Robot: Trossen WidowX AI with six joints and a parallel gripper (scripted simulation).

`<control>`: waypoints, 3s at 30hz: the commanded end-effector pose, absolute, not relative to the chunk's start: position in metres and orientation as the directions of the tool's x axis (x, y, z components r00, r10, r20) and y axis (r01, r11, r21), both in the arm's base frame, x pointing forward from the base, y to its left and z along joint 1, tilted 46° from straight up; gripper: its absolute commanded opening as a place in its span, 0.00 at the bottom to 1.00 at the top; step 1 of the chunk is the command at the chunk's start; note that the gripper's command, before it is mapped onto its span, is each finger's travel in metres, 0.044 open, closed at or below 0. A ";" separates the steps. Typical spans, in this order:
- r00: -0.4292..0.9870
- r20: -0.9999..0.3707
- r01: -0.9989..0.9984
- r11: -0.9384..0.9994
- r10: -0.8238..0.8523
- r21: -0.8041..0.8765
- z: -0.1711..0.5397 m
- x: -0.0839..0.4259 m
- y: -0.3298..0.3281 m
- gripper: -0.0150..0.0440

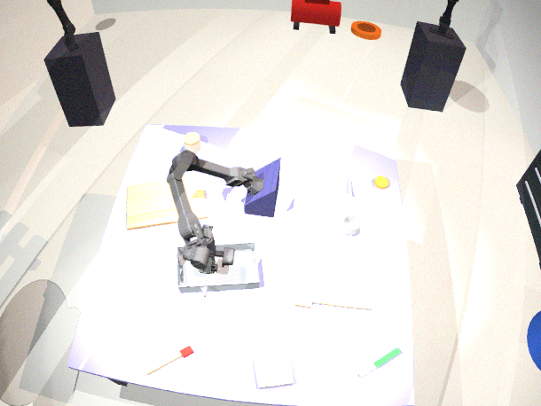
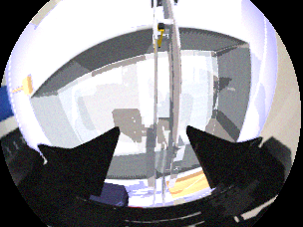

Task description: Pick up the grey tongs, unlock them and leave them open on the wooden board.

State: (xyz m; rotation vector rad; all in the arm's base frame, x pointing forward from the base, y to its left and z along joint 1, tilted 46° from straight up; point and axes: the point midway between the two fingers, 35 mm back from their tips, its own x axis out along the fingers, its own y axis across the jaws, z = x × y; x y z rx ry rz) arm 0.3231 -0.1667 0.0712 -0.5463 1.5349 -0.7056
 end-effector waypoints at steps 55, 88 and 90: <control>-0.098 -0.706 0.183 0.684 -0.702 -0.706 0.141 0.318 -0.133 0.00; -0.098 -0.700 0.841 0.318 -0.707 -0.438 0.249 0.201 -0.220 0.00; -0.101 -0.705 0.857 0.298 -0.702 -0.419 0.251 0.194 -0.224 0.00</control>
